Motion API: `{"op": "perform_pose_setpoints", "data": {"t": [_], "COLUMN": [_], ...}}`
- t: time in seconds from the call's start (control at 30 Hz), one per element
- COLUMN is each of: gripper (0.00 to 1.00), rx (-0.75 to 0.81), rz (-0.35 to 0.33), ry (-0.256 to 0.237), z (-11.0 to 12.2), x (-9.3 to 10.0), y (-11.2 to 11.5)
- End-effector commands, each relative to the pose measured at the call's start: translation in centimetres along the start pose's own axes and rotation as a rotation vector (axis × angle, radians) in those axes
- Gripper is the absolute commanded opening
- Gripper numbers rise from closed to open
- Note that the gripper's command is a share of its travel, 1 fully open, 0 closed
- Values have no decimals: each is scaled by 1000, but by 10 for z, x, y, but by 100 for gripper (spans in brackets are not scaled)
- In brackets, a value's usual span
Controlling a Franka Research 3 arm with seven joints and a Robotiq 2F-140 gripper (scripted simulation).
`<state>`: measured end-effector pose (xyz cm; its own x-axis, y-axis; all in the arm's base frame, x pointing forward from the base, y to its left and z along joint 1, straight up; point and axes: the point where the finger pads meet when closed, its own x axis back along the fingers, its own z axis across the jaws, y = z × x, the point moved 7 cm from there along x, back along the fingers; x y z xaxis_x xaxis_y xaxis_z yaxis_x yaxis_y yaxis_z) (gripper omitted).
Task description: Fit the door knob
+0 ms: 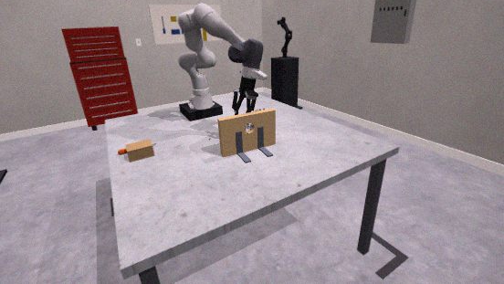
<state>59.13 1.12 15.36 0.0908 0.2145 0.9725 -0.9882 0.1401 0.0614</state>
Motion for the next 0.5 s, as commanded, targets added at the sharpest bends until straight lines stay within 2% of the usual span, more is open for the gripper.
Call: {"op": "perform_pose_setpoints", "data": {"t": [0.0, 0.47], "gripper": [42, 42], "rx": [2, 4], "rz": [3, 3], "ry": [2, 2], "z": [0, 0], "x": [2, 2], "y": [-1, -6]}}
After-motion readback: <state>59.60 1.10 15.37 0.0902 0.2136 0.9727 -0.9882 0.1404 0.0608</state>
